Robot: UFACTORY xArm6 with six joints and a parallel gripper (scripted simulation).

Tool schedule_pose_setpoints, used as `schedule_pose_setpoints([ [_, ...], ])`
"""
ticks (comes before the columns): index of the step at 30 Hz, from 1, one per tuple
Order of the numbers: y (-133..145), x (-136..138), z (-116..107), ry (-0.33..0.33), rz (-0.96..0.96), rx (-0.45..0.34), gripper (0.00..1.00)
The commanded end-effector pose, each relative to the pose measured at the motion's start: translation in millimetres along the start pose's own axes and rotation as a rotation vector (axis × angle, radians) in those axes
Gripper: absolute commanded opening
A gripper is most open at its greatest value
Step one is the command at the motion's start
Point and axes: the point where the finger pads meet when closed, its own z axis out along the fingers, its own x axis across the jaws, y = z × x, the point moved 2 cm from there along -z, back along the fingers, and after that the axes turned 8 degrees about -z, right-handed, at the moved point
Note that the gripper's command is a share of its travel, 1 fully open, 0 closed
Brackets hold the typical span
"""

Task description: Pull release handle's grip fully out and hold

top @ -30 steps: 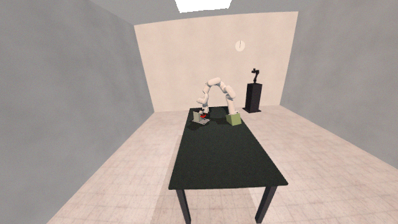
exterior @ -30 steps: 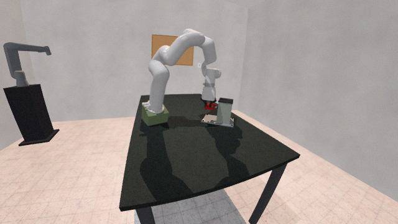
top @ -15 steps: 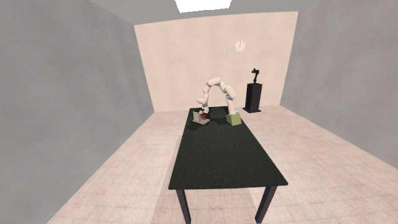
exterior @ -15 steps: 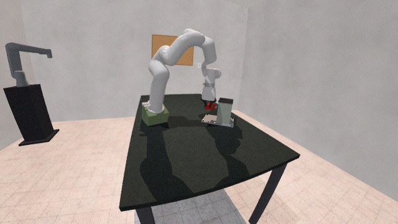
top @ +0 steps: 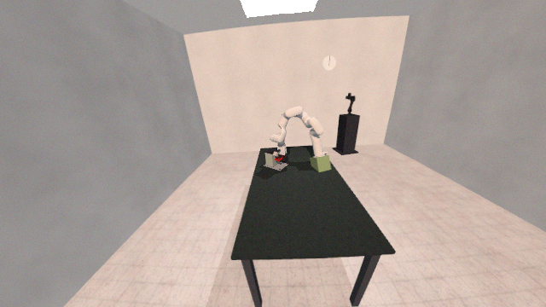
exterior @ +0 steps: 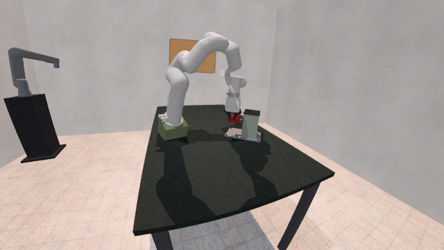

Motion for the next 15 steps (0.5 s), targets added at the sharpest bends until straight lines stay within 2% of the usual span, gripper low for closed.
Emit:
schedule_pose_setpoints([
  [1,-1,0,-1,0.002,0.001,0.002,0.00],
  [15,-3,-16,-1,0.002,0.001,0.002,0.00],
])
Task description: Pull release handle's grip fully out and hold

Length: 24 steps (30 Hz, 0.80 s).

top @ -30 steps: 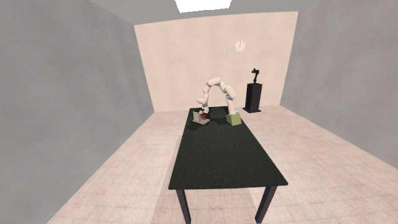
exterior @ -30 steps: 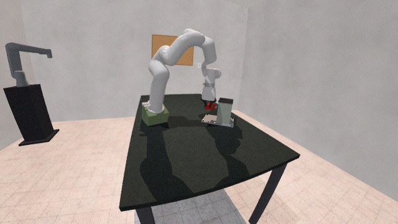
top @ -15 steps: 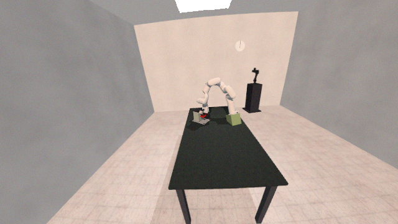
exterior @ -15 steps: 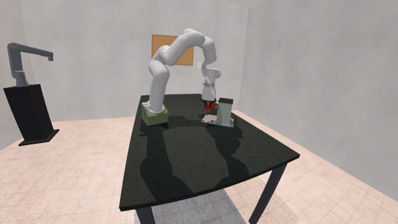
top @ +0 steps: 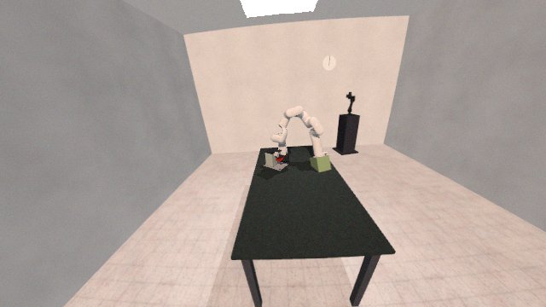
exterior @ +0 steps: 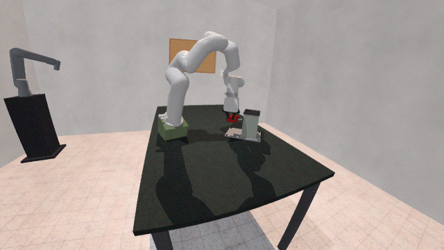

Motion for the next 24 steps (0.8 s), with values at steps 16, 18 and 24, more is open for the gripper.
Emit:
schedule_pose_setpoints([
  [16,-6,-37,-1,0.001,0.001,0.002,0.00],
  [18,-6,-40,-1,0.001,0.001,0.002,0.00],
  [24,-7,-45,-1,0.001,0.001,0.002,0.00],
])
